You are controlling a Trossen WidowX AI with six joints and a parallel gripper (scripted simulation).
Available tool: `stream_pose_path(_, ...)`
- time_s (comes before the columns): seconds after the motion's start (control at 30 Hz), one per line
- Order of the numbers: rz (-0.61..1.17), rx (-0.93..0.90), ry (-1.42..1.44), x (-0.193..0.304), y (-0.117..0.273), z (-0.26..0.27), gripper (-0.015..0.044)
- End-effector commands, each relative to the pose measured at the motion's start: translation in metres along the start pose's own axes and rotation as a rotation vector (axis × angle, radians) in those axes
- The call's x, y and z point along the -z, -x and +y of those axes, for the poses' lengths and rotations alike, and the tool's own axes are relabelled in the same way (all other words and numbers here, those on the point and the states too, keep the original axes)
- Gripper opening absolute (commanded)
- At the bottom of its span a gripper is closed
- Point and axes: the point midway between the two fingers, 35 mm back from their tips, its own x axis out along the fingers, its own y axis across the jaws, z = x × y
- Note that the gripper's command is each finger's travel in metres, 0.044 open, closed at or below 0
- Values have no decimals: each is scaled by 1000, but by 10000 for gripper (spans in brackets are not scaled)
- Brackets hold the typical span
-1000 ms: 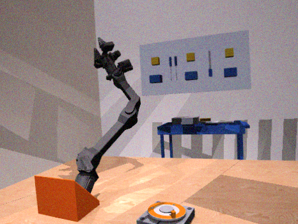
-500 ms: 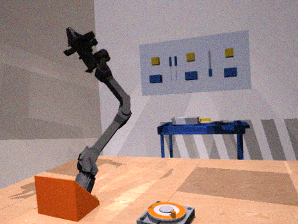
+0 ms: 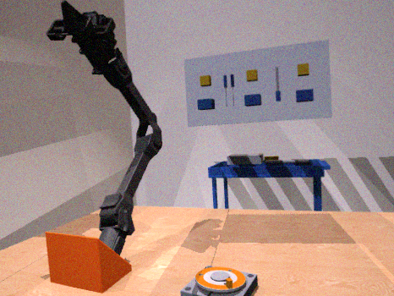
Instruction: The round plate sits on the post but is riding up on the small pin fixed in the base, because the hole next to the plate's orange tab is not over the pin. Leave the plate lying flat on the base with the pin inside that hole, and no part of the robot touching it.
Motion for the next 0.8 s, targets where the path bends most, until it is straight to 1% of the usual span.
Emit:
stream_pose_path(0.0,122,-174,26,36,-36,57,0)
stream_pose_path(0.03,159,-221,34,47,-44,74,0)
stream_pose_path(0.1,192,-260,43,57,-50,87,0)
stream_pose_path(0.2,329,-425,88,103,-68,146,0)
stream_pose_path(0.3,442,-563,135,141,-72,196,0)
stream_pose_path(0.33,450,-573,137,144,-72,200,0)
stream_pose_path(0.4,516,-654,161,165,-71,230,0)
stream_pose_path(0.47,616,-774,200,197,-63,274,0)
stream_pose_path(0.57,732,-907,252,234,-46,321,0)
stream_pose_path(0.63,767,-946,269,245,-40,334,0)
stream_pose_path(0.77,957,-1145,369,302,6,397,0)
